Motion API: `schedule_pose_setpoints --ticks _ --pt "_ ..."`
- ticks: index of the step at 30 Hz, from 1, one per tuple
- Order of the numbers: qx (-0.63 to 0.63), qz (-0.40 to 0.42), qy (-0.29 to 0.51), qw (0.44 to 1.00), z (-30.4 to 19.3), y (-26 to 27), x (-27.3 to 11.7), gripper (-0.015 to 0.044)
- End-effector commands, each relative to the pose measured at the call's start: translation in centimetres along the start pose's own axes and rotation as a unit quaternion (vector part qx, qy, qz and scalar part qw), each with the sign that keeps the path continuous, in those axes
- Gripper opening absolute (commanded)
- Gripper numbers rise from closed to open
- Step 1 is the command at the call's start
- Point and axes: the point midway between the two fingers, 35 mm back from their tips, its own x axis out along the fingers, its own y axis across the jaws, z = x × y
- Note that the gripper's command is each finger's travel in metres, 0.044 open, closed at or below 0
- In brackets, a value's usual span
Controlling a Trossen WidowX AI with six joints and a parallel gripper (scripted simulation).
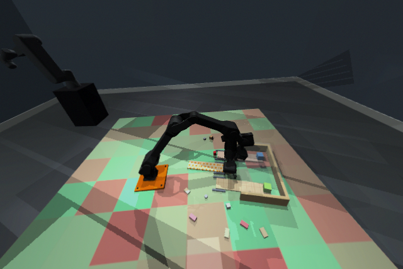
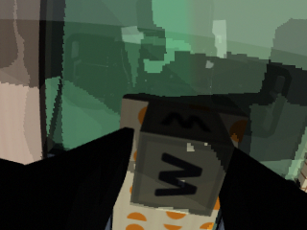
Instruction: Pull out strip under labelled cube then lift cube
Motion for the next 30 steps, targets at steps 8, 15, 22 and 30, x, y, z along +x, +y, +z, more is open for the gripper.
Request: schedule_pose_setpoints --ticks 8,15,22,30 --pt "0.000 0.000 0.000 1.000 0.0 0.0 0.0 0.0046" --pt "0.000 -0.001 0.001 1.000 -1.9 -0.5 -1.6 0.0000" --pt "0.000 -0.002 0.003 1.000 -4.4 -1.1 -3.4 0.0000" --pt "0.000 -0.003 0.003 1.000 -6.0 -1.5 -4.2 0.0000"
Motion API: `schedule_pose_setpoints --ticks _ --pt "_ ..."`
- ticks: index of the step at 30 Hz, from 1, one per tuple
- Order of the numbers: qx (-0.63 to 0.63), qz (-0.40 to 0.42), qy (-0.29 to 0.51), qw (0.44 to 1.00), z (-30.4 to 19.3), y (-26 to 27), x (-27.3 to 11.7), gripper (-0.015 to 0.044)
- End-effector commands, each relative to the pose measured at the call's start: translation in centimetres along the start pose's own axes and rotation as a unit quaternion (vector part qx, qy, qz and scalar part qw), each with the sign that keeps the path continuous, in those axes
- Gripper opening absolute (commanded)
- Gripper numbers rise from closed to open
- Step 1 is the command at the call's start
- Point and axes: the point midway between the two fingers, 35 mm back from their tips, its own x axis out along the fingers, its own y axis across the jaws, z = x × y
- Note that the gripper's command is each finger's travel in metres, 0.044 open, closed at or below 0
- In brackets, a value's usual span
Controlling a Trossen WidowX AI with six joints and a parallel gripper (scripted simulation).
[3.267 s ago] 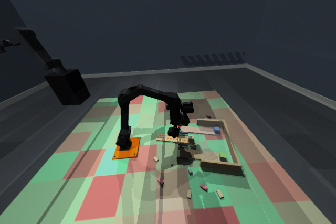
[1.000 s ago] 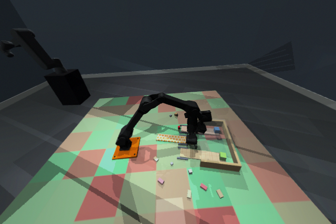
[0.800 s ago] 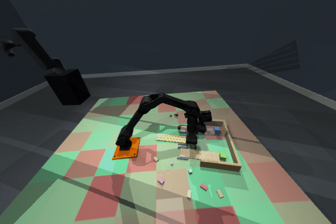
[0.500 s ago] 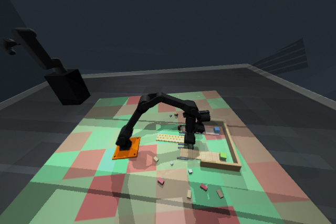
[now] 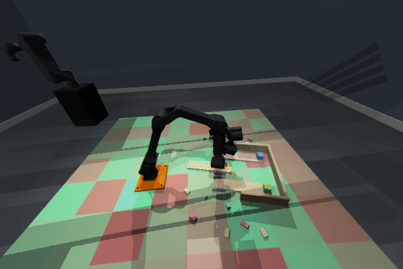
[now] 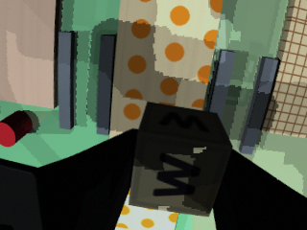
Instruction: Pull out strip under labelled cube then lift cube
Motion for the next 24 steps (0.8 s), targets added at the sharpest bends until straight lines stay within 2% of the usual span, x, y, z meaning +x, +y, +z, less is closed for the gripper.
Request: schedule_pose_setpoints --ticks 1,19,24 --pt "-0.002 -0.002 -0.001 1.000 -0.7 -0.2 -0.2 0.0000" --pt "-0.002 -0.002 0.002 1.000 -6.4 -1.8 -0.1 0.0000" --pt "-0.002 -0.002 0.001 1.000 -6.4 -1.7 -1.9 0.0000"
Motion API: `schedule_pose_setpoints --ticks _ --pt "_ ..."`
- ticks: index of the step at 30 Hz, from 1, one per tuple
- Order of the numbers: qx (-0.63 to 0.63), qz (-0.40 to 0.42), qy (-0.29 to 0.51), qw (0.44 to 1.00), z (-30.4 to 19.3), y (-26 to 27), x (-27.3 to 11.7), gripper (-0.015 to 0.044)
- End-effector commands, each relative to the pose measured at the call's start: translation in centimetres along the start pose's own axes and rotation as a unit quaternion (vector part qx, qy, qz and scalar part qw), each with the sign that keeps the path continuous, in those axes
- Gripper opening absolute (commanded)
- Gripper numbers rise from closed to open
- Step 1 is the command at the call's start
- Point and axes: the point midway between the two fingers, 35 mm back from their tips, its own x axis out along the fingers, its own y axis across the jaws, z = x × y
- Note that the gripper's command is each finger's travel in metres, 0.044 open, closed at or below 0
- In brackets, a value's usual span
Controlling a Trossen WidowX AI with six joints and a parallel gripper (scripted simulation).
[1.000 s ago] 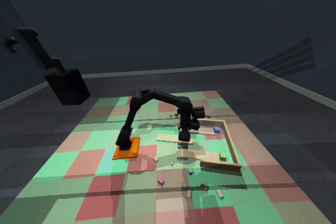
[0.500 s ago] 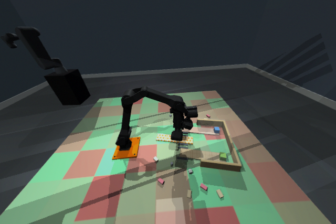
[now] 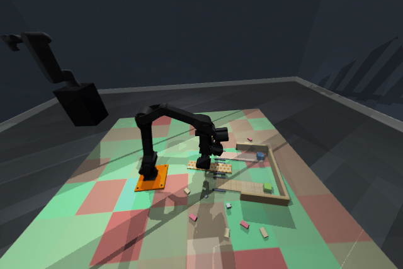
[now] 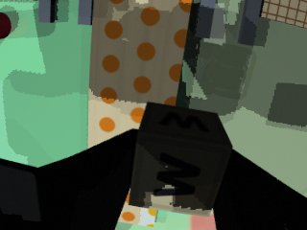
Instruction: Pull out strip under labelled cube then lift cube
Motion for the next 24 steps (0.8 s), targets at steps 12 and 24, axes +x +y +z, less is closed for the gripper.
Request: schedule_pose_setpoints --ticks 12,24 --pt "-0.002 0.000 -0.009 1.000 0.0 0.0 -3.3 0.0000" --pt "-0.002 0.000 -0.009 1.000 0.0 0.0 -3.3 0.0000"
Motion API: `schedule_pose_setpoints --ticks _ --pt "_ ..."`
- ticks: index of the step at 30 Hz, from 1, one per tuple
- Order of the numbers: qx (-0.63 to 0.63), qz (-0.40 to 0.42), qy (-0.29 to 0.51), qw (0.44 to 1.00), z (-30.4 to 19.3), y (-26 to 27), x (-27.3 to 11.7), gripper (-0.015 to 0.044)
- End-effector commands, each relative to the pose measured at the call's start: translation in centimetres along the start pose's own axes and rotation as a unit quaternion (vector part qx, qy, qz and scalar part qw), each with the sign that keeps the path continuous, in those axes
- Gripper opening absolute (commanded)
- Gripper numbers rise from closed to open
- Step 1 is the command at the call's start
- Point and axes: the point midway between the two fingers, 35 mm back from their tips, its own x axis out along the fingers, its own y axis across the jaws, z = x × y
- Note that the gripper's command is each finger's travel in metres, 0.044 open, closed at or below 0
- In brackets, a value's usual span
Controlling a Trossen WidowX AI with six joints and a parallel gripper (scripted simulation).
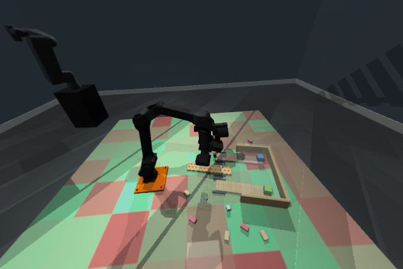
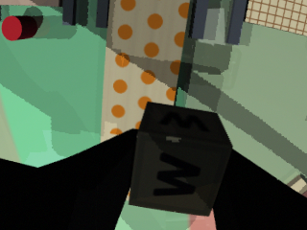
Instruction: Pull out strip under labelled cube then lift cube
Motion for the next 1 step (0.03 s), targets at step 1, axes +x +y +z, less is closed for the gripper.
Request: schedule_pose_setpoints --ticks 1 --pt "-0.002 -0.002 -0.001 1.000 0.00 -0.07 -0.06 0.0000"
